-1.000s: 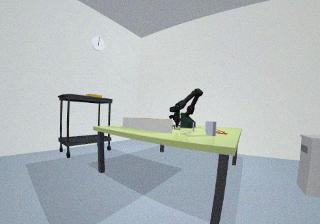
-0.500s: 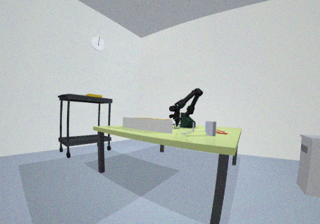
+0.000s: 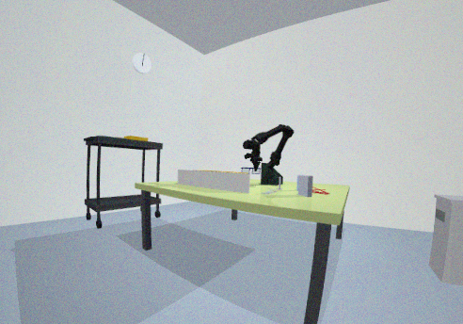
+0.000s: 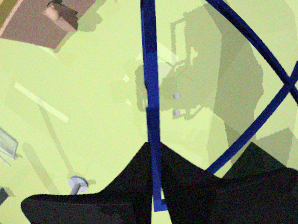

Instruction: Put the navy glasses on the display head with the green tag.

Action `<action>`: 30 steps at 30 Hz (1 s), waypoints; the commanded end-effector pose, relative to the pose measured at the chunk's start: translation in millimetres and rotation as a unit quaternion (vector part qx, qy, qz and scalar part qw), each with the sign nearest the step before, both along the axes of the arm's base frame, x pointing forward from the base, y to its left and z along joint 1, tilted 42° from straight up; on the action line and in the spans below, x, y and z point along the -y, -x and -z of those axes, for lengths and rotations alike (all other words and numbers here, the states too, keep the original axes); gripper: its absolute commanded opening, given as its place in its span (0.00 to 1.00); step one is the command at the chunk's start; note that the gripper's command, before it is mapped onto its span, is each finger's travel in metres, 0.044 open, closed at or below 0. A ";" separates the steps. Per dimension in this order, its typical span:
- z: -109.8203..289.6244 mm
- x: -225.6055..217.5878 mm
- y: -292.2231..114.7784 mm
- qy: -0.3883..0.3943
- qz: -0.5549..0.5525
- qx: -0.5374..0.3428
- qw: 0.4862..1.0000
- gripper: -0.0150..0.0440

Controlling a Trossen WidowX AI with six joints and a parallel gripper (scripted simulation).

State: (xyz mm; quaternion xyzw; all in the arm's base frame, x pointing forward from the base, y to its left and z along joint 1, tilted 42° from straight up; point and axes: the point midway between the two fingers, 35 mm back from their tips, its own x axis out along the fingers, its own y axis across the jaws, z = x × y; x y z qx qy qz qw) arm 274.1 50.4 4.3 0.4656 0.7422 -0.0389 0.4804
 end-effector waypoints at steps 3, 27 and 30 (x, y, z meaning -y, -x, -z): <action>-6.9 1.5 -1.6 0.001 -0.005 -0.002 1.000 0.25; -110.0 -120.8 -40.2 0.011 -0.003 0.003 1.000 0.25; -126.2 -139.0 -37.8 0.007 -0.003 0.003 1.000 0.25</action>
